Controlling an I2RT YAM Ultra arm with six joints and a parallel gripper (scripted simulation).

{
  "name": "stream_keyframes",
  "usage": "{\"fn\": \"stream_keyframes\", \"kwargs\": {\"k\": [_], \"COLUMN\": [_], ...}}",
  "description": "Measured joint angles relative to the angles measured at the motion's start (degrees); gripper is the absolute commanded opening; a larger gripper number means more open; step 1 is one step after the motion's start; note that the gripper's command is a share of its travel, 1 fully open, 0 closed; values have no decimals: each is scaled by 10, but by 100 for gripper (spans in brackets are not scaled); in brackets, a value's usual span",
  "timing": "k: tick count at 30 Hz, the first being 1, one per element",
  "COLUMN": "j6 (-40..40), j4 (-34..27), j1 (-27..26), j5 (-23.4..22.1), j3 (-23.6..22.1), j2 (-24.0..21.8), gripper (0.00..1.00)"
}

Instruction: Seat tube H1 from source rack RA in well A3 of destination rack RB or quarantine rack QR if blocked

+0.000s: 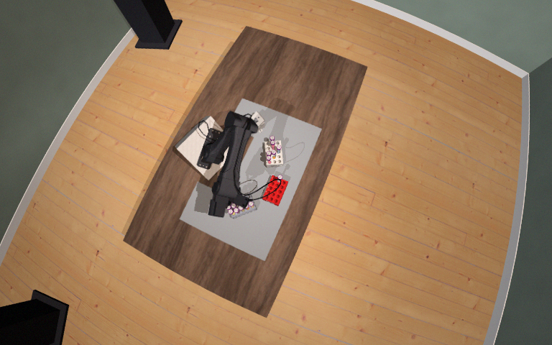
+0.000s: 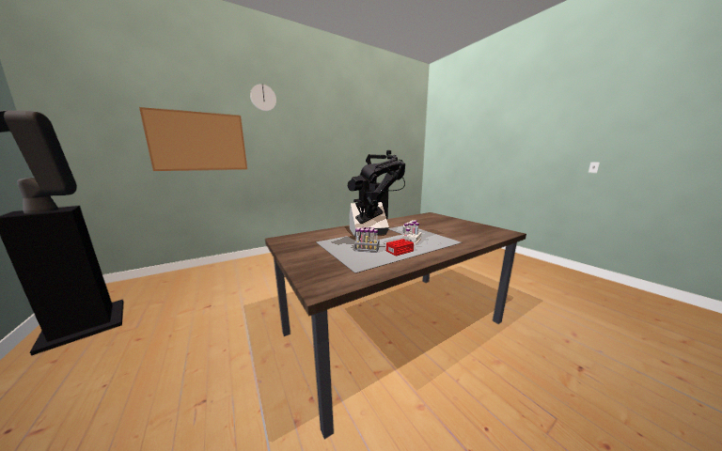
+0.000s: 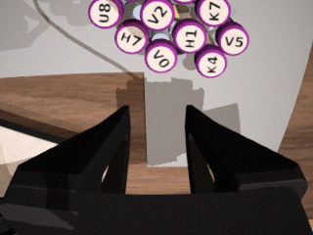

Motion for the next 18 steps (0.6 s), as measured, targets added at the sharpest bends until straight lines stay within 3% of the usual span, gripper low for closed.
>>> {"fn": "stream_keyframes", "kwargs": {"k": [8, 18], "j6": [-10, 13], "j4": [-2, 39], "j1": [-7, 27], "j5": [-4, 5], "j3": [0, -37], "j2": [0, 0], "gripper": [30, 30]}}
